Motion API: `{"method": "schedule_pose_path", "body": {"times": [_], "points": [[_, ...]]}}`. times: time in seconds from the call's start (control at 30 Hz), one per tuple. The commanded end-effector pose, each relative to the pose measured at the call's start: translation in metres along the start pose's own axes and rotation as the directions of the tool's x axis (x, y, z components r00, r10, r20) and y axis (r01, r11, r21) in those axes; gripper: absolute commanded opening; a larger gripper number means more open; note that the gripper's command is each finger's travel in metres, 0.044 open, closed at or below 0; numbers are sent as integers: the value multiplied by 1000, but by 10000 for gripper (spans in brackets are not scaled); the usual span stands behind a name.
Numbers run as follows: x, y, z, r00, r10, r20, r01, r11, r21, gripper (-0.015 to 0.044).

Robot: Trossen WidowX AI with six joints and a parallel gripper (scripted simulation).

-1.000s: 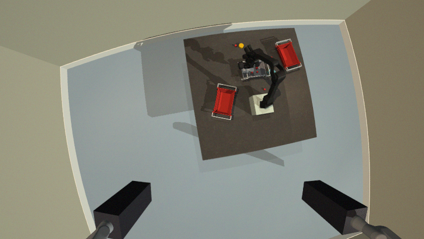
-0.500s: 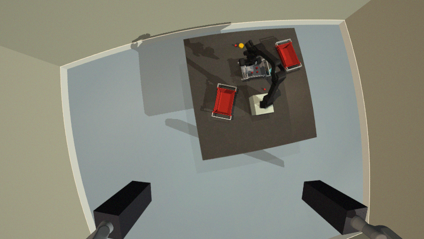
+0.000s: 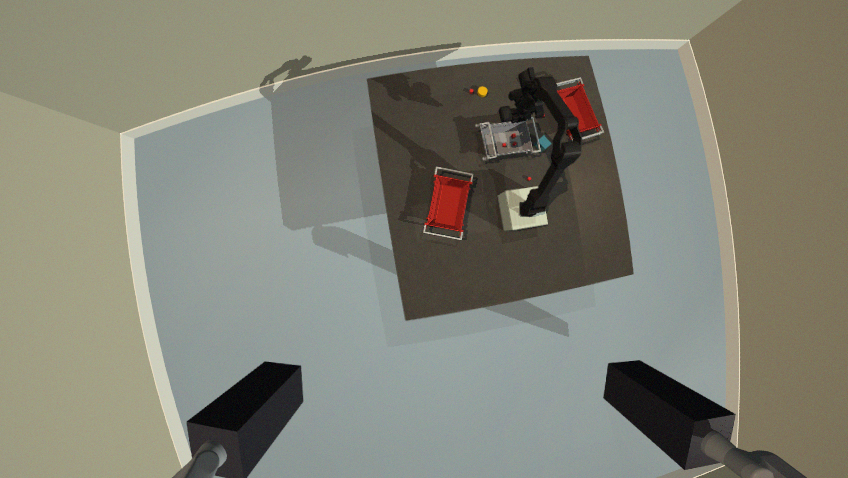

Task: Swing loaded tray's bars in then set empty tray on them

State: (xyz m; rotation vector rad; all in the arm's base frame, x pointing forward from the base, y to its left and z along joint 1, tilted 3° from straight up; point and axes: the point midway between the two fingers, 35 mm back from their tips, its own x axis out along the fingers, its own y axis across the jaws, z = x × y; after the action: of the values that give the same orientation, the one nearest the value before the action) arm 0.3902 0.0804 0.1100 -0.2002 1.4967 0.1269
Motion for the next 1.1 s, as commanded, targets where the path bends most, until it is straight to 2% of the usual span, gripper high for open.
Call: {"method": "schedule_pose_path", "body": {"times": [0.0, 0.17, 0.23, 0.53, 0.83, 1.07], "points": [[27, -65, -3, 1000, -4, -3, 4, 1000, 7, 85], [60, -144, -24, 1000, -14, -5, 14, 1000, 9, 85], [66, -157, -29, 1000, -16, -6, 16, 1000, 9, 85], [72, -158, -29, 1000, -16, -6, 16, 1000, 9, 85], [125, -158, -30, 1000, -16, -6, 16, 1000, 9, 85], [120, -155, -30, 1000, -15, -6, 15, 1000, 9, 85]]}}
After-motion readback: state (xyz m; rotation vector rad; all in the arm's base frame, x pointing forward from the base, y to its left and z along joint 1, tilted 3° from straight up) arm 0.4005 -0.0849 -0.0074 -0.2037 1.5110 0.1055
